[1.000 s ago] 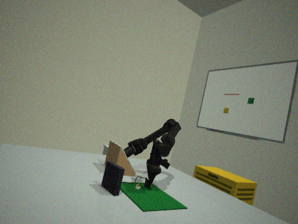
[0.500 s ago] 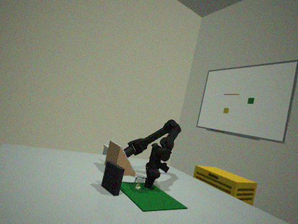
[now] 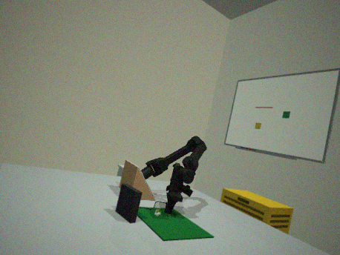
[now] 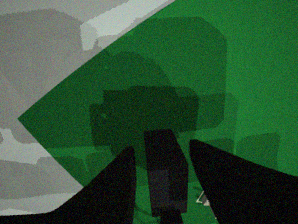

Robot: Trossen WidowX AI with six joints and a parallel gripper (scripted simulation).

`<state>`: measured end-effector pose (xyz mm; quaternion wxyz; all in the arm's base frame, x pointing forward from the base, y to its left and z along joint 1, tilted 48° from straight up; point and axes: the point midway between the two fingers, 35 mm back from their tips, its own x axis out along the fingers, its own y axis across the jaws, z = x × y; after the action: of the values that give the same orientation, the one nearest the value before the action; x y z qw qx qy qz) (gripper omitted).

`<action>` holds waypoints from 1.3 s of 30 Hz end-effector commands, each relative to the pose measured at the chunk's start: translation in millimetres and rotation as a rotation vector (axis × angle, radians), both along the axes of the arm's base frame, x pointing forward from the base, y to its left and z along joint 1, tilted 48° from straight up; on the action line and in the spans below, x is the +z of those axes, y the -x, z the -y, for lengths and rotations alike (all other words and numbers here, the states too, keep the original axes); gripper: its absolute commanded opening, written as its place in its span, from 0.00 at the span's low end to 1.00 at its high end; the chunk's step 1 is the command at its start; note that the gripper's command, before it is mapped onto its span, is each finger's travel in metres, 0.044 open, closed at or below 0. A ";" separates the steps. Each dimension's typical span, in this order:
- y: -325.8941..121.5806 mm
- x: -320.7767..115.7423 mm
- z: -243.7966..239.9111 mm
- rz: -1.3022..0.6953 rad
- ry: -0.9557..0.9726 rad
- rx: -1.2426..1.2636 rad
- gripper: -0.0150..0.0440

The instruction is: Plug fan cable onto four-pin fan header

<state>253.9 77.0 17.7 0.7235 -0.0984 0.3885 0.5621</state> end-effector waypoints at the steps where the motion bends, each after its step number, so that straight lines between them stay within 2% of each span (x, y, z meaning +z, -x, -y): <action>1: -0.1 0.3 0.1 0.001 0.000 0.000 0.33; 3: -0.1 0.3 0.1 0.001 0.000 0.000 0.25; 7: -0.4 5.1 6.4 -0.001 0.001 -0.001 0.25; 11: 2.7 31.8 36.0 -0.009 -0.002 -0.004 0.25; 19: 2.1 30.9 38.3 0.007 -0.001 0.011 0.25; 39: -9.9 -0.9 68.6 0.501 0.047 0.462 0.25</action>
<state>261.4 15.3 24.5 0.6668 -0.2966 0.2160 0.6487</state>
